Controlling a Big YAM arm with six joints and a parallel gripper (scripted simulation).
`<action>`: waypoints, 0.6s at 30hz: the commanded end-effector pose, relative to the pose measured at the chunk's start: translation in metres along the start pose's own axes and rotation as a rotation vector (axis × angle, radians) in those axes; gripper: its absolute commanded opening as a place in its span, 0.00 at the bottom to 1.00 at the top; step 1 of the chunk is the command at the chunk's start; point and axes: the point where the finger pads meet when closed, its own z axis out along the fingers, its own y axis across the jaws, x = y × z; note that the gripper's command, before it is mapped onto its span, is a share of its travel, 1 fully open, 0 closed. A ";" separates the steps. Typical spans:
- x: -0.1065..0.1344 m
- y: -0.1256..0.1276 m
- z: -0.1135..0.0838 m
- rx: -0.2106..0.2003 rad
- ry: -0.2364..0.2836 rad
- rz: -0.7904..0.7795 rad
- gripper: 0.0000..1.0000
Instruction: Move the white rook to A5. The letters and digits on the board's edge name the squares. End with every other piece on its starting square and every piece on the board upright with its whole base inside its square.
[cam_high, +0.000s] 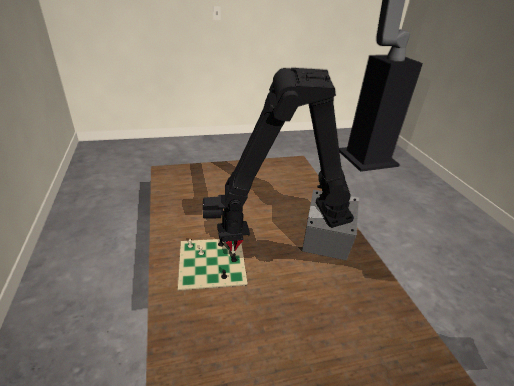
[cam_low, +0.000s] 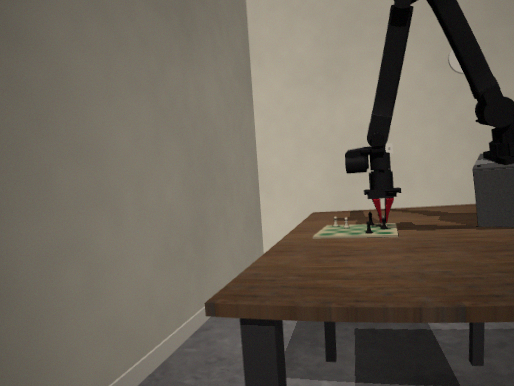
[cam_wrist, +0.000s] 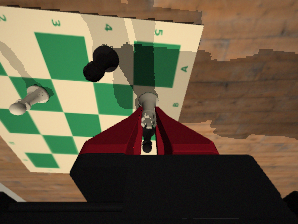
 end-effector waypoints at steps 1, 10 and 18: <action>0.002 0.016 0.004 -0.024 -0.007 -0.012 0.00; -0.005 0.015 -0.023 -0.033 -0.011 -0.005 0.00; -0.005 0.021 -0.067 -0.045 -0.011 -0.009 0.00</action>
